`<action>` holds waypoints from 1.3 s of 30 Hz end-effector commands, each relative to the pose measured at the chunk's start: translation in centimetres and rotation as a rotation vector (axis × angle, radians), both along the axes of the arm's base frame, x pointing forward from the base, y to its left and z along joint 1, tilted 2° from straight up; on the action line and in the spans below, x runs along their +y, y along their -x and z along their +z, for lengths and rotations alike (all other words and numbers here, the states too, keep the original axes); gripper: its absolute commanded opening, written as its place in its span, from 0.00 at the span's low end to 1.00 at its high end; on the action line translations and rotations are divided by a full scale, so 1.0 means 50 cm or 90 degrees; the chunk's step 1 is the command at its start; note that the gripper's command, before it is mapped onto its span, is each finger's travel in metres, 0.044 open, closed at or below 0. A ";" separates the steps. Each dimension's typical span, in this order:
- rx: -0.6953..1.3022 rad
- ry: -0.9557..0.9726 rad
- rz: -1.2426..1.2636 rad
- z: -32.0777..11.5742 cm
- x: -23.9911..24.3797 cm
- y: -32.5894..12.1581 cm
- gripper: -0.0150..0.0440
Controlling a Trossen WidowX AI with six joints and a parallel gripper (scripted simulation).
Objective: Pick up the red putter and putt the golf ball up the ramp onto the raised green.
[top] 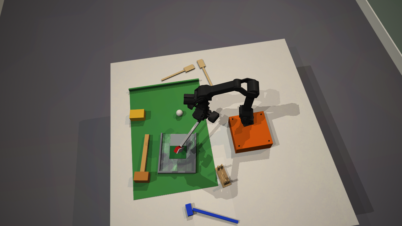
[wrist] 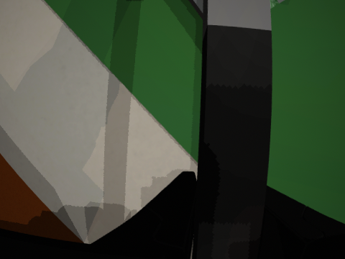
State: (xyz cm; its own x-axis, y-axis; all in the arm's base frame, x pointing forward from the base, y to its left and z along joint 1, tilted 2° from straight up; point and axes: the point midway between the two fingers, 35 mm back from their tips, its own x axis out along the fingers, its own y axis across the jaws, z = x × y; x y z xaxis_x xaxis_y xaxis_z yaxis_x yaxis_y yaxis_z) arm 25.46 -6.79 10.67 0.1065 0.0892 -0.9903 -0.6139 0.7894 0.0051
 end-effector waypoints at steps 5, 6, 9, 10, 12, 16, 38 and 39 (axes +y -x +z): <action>0.009 0.006 -0.144 0.009 -0.077 0.033 0.25; 0.010 0.007 -0.161 0.009 -0.086 0.038 0.25; 0.015 0.008 -0.211 0.011 -0.111 0.053 0.25; 0.017 0.009 -0.228 0.012 -0.119 0.059 0.25; 0.020 0.010 -0.261 0.013 -0.135 0.070 0.25; 0.026 0.012 -0.327 0.015 -0.165 0.095 0.25; 0.054 0.017 -0.602 0.025 -0.267 0.216 0.25; 0.054 0.017 -0.602 0.025 -0.267 0.216 0.25</action>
